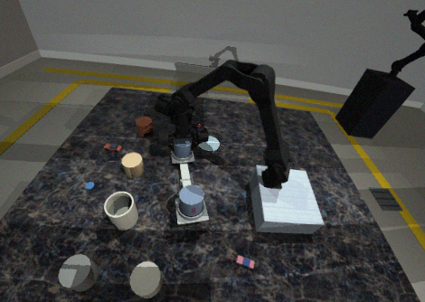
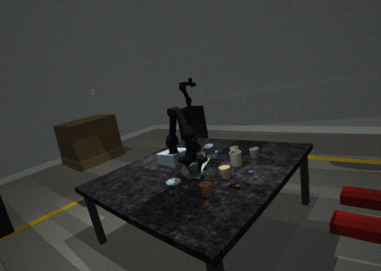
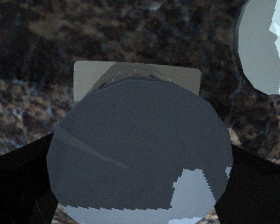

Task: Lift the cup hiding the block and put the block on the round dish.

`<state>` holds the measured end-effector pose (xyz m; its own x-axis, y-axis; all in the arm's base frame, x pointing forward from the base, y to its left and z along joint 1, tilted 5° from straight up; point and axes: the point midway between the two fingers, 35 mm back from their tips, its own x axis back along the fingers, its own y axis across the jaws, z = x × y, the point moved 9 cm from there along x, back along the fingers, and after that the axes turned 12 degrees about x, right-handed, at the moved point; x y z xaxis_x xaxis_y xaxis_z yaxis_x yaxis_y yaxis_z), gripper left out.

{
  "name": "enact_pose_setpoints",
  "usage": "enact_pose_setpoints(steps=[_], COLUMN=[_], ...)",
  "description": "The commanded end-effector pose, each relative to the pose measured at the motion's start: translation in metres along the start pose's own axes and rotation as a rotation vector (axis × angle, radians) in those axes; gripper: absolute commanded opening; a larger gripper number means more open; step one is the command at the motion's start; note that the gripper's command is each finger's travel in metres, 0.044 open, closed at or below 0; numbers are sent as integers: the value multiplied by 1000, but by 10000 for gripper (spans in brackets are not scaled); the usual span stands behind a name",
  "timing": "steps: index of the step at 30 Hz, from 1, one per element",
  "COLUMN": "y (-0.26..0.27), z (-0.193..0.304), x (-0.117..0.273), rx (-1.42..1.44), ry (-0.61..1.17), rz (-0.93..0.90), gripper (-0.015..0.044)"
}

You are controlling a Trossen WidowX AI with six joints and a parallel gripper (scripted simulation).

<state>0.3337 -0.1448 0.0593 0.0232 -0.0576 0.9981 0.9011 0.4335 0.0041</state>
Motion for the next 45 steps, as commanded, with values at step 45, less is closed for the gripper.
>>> enact_pose_setpoints(steps=[45], y=[5], z=[-6], x=[57], rx=[-2], ry=[-3], rz=[1], gripper=[0])
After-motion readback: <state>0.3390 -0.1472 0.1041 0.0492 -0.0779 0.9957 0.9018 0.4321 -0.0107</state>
